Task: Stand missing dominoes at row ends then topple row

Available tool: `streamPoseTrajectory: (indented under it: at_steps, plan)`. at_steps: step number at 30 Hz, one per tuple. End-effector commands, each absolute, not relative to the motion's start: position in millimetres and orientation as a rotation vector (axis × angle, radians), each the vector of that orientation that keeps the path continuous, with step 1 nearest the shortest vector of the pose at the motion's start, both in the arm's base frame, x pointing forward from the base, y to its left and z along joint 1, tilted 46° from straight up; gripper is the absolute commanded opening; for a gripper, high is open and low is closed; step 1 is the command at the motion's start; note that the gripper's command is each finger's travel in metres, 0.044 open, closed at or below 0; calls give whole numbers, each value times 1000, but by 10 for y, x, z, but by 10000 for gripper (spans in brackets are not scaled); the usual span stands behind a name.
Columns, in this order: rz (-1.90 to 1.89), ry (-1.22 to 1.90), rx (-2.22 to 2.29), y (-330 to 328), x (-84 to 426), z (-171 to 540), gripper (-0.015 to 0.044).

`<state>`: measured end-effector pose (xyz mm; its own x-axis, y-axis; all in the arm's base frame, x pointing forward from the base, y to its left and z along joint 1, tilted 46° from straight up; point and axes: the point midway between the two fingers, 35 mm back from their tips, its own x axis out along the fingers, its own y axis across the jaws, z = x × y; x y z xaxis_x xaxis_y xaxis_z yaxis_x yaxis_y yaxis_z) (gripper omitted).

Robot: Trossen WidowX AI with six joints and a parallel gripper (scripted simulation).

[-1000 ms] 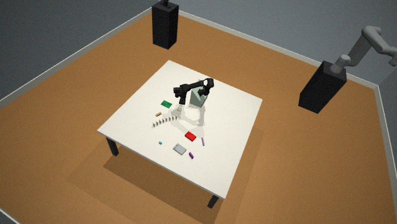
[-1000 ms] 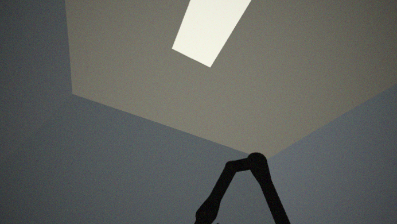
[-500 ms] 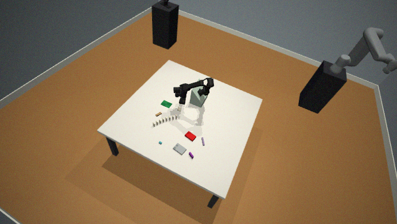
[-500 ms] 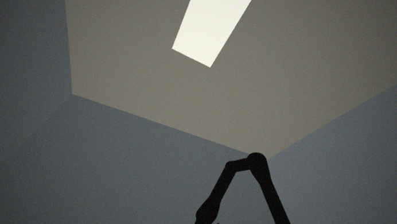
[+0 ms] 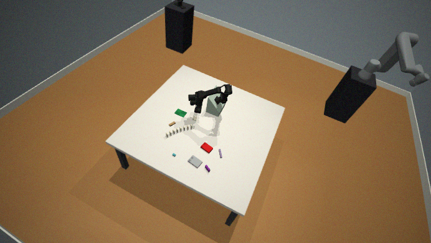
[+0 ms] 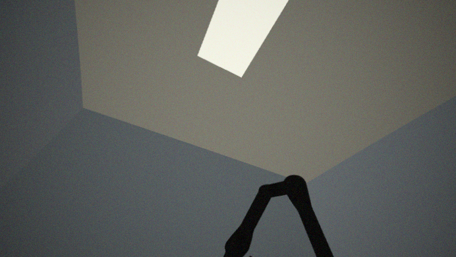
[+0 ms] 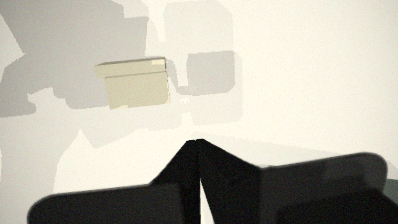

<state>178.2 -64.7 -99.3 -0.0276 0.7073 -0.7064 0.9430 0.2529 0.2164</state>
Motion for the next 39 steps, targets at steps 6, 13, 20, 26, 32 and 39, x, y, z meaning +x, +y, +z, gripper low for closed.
streamPoseTrajectory:
  at_steps: [6,13,20,26,32,39]
  plan:
    - [-410,1792,1523,-640,1781,-990,0]
    - [-411,1792,1523,-625,1785,-1013,0]
    - [-407,1793,1525,-117,1792,-1609,0]
    - [-407,1793,1525,-115,1815,-1607,0]
    - [-408,1792,1525,-105,1907,-1595,0]
    - [-408,1791,1525,-87,2015,-1578,0]
